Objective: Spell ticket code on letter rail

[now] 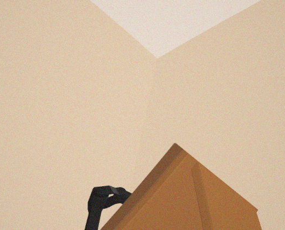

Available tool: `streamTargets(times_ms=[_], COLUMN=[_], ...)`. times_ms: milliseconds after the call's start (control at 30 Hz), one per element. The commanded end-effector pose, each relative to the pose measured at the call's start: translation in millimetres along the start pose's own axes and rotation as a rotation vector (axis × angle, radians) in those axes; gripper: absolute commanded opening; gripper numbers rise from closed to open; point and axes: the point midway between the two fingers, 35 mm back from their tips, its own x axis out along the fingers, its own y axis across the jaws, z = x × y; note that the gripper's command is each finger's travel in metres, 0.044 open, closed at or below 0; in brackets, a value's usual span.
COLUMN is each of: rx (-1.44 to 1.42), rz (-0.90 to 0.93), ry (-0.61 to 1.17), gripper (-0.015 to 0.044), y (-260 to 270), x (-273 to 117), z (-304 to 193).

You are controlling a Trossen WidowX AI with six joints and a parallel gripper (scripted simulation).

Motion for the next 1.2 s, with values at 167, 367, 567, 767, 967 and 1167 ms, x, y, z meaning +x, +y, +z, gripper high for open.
streamTargets(times_ms=[167,367,567,767,967,1167], rx=[-0.011,0.032,0.094,0.158,0.207,0.223], rz=[-0.198,-0.256,-0.269,-0.249,-0.213,-0.195], ry=[0.021,0.020,-0.012,-0.094,-0.234,-0.344], gripper=[0.0440,0.0440,0.0440,0.0440,0.0440,0.0440], y=[-104,-175,-243,-302,-348,-368], x=[51,56,44,21,-8,-25], z=[28,43,48,42,26,14])
